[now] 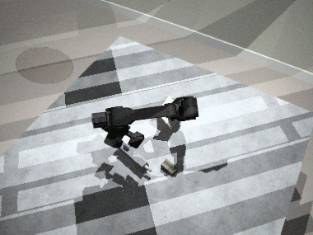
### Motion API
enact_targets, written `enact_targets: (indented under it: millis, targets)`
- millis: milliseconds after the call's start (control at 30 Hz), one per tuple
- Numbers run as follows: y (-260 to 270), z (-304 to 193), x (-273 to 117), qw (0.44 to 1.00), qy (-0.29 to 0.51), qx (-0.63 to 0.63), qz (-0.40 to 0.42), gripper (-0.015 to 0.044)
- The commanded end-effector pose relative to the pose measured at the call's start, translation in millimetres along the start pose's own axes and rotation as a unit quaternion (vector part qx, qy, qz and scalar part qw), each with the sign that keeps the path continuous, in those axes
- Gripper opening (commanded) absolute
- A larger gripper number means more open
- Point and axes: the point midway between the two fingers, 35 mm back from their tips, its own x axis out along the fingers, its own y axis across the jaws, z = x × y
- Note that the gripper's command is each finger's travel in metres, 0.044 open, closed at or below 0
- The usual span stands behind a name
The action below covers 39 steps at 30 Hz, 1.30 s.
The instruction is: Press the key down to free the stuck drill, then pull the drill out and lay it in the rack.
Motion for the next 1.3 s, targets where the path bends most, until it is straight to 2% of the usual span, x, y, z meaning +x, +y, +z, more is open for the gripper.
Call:
enact_targets:
  millis: [0, 100, 200, 267, 300, 833, 1267]
  targets:
    - [47.1, 16.7, 28.9, 0.98, 0.007, -0.197, 0.0, 0.044]
    - [89.8, 23.0, 53.9, 0.921, 0.006, -0.389, 0.004, 0.044]
    - [133.0, 20.3, 78.6, 0.824, 0.002, -0.566, 0.015, 0.044]
    - [151.0, 16.4, 88.6, 0.774, -0.002, -0.633, 0.022, 0.044]
    - [153.2, 15.8, 89.8, 0.767, -0.002, -0.641, 0.023, 0.044]
    - [153.0, 15.9, 90.6, 0.767, -0.002, -0.641, 0.023, 0.044]
    - [148.2, 15.5, 109.4, 0.767, -0.002, -0.641, 0.022, 0.044]
